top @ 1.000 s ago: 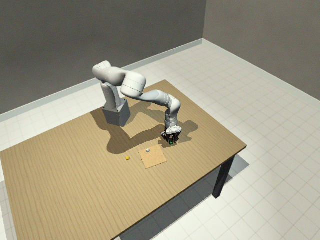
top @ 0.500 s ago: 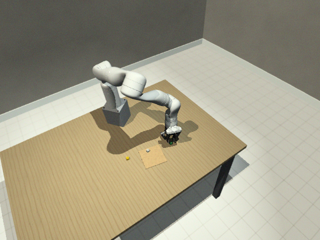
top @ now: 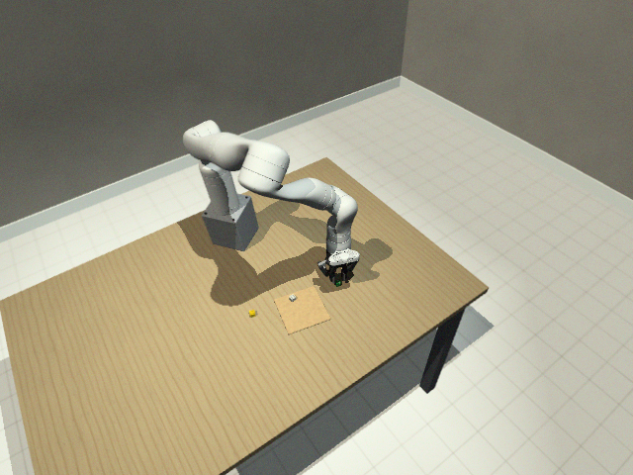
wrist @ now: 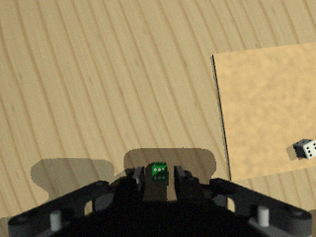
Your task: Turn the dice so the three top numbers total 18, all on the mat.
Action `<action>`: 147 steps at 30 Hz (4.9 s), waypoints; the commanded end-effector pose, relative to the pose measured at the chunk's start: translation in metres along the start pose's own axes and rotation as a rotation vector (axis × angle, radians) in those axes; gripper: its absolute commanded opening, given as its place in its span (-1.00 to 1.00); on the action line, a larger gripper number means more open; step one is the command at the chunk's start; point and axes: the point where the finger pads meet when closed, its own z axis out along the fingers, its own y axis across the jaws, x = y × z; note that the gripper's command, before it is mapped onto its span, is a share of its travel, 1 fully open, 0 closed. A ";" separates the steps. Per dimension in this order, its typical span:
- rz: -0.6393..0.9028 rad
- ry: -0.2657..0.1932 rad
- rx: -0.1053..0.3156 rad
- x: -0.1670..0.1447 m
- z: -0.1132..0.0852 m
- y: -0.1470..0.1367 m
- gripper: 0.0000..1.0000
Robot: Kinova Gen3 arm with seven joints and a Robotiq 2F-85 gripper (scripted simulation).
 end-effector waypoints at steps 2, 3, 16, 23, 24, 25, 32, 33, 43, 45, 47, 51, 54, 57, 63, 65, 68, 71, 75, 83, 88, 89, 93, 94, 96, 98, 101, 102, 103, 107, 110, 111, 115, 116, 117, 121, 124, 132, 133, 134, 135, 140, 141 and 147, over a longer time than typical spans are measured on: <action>0.000 0.001 0.001 0.001 -0.001 -0.001 -0.39; 0.000 0.001 0.001 0.001 -0.001 -0.001 -0.39; 0.000 0.001 0.001 0.001 -0.001 -0.001 -0.39; 0.000 0.001 0.001 0.001 -0.001 -0.001 -0.39; 0.000 0.001 0.001 0.001 -0.001 -0.001 -0.39; 0.000 0.001 0.001 0.001 -0.001 -0.001 -0.39; 0.000 0.001 0.001 0.001 -0.001 -0.001 -0.39; 0.000 0.001 0.001 0.001 -0.001 -0.001 -0.39; 0.000 0.001 0.001 0.001 0.001 -0.001 -0.39; 0.000 0.001 0.001 0.001 0.001 -0.001 -0.39; 0.000 0.001 0.001 0.001 0.002 -0.001 -0.39; 0.000 0.001 0.001 0.001 0.006 -0.001 -0.39; 0.000 0.001 0.001 0.001 0.010 -0.001 -0.39; 0.000 0.001 0.001 0.001 0.014 -0.001 -0.39; 0.000 0.001 0.001 0.001 0.018 -0.001 -0.39; 0.000 0.001 0.001 0.001 0.020 -0.001 -0.39; 0.000 0.001 0.001 0.001 0.021 -0.001 -0.39; 0.000 0.001 0.001 0.001 0.021 -0.001 -0.39; 0.000 0.001 0.001 0.001 0.021 -0.001 -0.39; 0.000 0.001 0.001 0.001 0.021 -0.001 -0.39; 0.000 0.001 0.001 0.001 0.021 -0.001 -0.39; 0.000 0.001 0.001 0.001 0.021 -0.001 -0.39; 0.000 0.001 0.001 0.001 0.021 -0.001 -0.39; 0.000 0.001 0.001 0.001 0.021 -0.001 -0.39; 0.000 0.001 0.001 0.001 0.021 -0.001 -0.39; 0.000 0.001 0.001 0.001 0.021 -0.001 -0.39; 0.000 0.001 0.001 0.001 0.021 -0.001 -0.39; 0.000 0.001 0.001 0.001 0.021 -0.001 -0.39; 0.000 0.001 0.001 0.001 0.021 -0.001 -0.39; 0.000 0.001 0.001 0.001 0.021 -0.001 -0.78; 0.000 0.001 0.001 0.001 0.021 -0.001 -0.78; 0.000 0.001 0.001 0.001 0.021 -0.001 -0.78; 0.000 0.001 0.001 0.001 0.021 -0.001 -0.78; 0.000 0.001 0.001 0.001 0.021 -0.001 -0.78; 0.000 0.001 0.001 0.001 0.021 -0.001 -0.78; 0.000 0.001 0.001 0.001 0.021 -0.001 -0.78; 0.000 0.001 0.001 0.001 0.021 -0.001 -0.78; 0.000 0.001 0.001 0.001 0.021 -0.001 -0.78; 0.000 0.001 0.001 0.001 0.021 -0.001 -0.78; 0.000 0.001 0.001 0.001 0.021 -0.001 -0.78; 0.000 0.001 0.001 0.001 0.021 -0.001 -0.78; 0.000 0.001 0.001 0.001 0.021 -0.001 -0.78; 0.000 0.001 0.001 0.001 0.021 -0.001 -0.78; 0.000 0.001 0.001 0.001 0.005 -0.001 -0.78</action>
